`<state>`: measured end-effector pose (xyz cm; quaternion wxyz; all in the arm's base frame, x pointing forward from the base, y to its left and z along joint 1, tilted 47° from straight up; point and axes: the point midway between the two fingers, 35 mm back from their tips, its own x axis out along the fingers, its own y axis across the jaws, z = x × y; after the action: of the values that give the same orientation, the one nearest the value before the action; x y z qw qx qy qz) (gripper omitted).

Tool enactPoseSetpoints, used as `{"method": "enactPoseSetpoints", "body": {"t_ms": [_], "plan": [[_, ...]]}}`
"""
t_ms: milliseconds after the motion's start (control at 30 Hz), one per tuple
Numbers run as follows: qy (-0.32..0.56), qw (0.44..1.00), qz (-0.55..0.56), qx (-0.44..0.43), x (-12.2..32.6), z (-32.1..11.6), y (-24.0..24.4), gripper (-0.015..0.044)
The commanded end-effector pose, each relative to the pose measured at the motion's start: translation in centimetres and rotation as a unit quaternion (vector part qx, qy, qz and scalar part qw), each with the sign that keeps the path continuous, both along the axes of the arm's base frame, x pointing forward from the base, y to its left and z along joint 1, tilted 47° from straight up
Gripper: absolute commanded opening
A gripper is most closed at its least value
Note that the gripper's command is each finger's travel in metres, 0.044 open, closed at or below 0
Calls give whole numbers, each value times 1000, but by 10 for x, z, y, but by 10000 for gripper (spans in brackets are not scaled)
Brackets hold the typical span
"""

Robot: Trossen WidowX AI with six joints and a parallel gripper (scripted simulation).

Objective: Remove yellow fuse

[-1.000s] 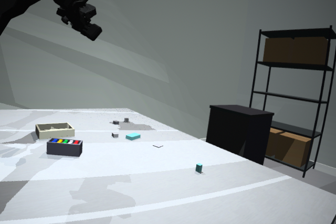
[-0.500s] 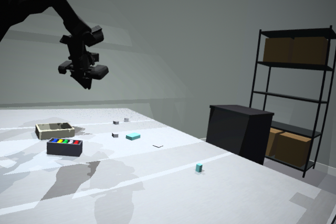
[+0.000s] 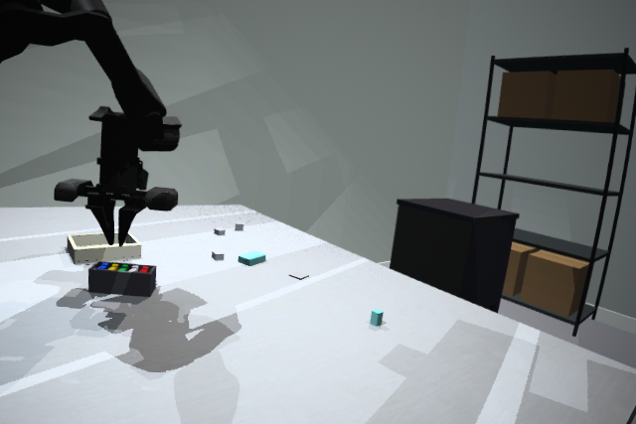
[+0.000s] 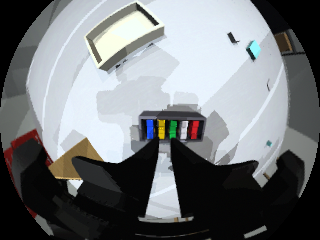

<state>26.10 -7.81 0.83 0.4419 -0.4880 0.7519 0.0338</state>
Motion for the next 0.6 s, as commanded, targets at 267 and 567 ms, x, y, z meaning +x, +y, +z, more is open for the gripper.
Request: {"method": "enactPoseSetpoints", "body": {"t_ms": [267,567], "plan": [[21,1000,10,-6,-6,-3,-4,61],[21,1000,10,-6,-7,-9,-10,61]]}}
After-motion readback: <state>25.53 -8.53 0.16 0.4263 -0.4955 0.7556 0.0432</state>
